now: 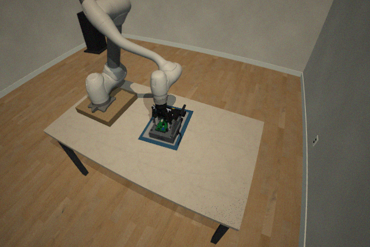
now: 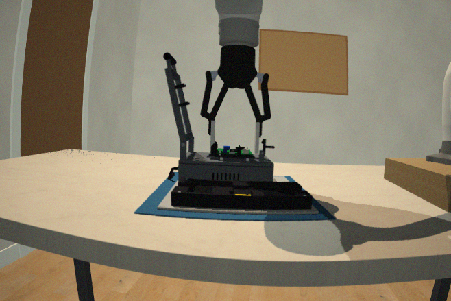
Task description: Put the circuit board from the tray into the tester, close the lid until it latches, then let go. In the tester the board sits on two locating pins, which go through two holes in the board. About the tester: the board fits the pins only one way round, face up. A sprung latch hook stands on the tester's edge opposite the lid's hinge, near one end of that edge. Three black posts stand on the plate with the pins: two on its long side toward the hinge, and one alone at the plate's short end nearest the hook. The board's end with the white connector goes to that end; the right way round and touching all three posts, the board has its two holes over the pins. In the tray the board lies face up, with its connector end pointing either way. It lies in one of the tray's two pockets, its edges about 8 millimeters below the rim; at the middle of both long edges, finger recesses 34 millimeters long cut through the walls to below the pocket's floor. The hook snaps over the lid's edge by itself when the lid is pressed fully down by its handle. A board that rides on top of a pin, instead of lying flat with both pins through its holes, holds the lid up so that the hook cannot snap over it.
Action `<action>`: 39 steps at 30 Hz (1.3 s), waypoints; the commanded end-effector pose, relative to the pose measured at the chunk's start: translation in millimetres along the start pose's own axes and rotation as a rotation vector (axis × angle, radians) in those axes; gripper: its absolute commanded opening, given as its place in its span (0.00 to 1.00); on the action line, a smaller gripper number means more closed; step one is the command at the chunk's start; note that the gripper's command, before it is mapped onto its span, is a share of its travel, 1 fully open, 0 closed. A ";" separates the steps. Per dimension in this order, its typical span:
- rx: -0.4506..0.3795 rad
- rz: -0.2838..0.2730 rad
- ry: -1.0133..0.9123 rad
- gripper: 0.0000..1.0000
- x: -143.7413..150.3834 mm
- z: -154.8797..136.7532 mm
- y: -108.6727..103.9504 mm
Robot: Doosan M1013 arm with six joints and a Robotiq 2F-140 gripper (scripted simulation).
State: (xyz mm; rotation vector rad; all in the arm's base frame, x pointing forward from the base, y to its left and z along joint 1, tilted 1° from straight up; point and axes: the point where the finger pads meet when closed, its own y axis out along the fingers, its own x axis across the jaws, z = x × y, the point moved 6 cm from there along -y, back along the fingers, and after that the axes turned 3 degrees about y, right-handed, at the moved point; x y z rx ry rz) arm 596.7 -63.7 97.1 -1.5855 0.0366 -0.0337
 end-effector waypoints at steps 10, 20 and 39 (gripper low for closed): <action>0.000 0.000 0.000 0.58 0.0 0.0 -6.4; 0.000 0.000 0.000 0.58 0.0 0.0 -28.2; 0.000 0.000 0.000 0.58 0.0 0.0 -115.4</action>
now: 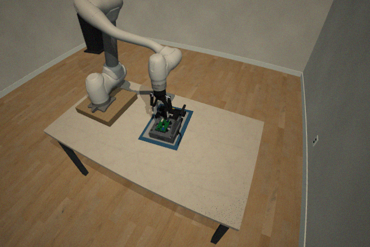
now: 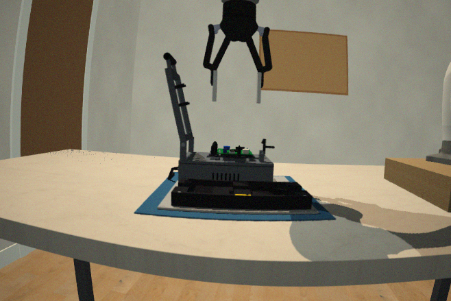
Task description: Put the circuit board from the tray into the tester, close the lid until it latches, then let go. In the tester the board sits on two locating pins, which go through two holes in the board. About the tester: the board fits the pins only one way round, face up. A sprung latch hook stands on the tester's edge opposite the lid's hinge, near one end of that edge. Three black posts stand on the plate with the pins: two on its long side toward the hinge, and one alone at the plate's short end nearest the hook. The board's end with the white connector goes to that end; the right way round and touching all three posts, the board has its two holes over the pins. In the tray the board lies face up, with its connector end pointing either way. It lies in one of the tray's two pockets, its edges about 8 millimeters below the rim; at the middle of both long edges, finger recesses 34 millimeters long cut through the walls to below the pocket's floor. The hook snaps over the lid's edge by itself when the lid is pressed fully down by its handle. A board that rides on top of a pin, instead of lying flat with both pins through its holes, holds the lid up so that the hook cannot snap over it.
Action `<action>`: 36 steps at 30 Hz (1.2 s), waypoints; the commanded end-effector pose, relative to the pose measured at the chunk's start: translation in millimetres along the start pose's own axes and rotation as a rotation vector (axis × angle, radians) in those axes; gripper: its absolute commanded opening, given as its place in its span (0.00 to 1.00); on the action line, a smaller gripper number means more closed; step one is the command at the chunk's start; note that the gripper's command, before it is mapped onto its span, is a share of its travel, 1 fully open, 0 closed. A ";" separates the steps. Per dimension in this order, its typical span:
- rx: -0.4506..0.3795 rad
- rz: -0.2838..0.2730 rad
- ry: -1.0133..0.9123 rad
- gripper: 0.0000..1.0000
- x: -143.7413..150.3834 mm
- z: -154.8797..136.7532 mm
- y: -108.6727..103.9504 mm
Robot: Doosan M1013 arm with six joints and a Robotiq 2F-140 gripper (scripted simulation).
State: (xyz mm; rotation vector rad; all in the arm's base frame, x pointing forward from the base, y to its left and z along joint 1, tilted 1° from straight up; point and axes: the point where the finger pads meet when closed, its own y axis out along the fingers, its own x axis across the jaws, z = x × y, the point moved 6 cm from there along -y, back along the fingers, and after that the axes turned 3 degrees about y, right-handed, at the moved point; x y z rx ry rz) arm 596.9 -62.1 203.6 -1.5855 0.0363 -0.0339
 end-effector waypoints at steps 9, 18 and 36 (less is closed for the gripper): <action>0.000 0.000 0.000 0.58 0.0 0.0 -50.4; 0.000 0.000 0.000 0.58 0.0 0.0 -94.6; 0.000 0.000 0.000 0.58 0.1 0.0 -128.1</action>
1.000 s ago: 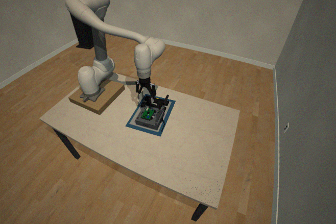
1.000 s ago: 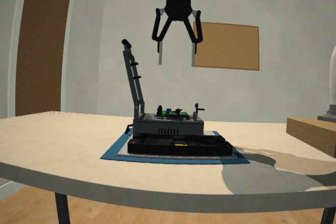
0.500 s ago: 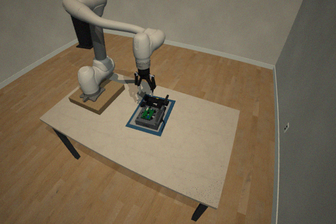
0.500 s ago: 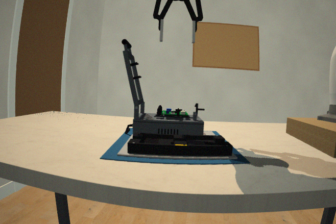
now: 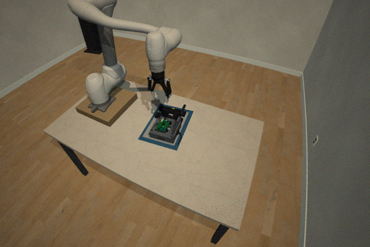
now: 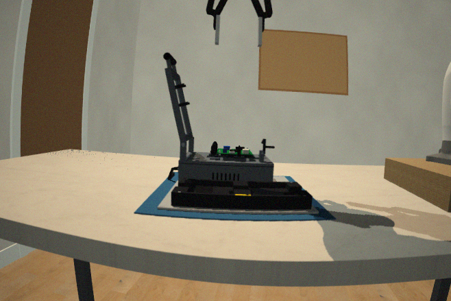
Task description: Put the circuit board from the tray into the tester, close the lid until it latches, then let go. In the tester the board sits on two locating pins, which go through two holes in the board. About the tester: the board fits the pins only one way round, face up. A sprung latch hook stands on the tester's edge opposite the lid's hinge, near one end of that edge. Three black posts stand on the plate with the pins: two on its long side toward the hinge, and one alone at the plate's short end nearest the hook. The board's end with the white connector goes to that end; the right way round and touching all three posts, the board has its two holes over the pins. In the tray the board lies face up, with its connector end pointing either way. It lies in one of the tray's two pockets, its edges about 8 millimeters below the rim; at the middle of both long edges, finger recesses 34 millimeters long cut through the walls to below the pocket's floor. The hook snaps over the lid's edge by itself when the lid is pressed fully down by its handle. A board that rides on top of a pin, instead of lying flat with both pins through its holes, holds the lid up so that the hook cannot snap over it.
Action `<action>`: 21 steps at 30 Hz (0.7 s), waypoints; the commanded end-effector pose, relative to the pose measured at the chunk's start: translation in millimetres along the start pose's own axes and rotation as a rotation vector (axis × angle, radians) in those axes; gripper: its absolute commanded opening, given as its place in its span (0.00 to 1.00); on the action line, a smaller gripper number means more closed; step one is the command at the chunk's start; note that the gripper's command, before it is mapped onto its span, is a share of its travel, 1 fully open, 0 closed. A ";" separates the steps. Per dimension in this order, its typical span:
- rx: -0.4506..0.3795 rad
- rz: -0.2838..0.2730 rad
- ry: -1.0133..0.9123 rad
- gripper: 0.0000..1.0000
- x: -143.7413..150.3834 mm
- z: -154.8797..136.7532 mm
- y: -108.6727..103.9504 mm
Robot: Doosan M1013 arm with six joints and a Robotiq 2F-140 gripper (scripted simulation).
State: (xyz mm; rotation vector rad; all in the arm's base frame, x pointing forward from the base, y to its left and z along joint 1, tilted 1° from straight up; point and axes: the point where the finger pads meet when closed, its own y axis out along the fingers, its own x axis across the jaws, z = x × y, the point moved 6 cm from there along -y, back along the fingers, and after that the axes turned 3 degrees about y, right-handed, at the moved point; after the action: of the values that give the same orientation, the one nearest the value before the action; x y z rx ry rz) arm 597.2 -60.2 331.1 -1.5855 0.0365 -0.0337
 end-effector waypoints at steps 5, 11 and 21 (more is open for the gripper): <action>0.000 0.000 0.000 0.58 0.0 0.0 -1.3; 0.000 0.000 0.000 0.30 0.0 0.0 -1.3; 0.000 0.000 0.000 0.30 0.0 0.0 -1.3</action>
State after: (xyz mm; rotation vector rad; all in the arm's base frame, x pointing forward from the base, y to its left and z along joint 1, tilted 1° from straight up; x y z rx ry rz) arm 597.2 -60.2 332.3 -1.5855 0.0365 -0.0337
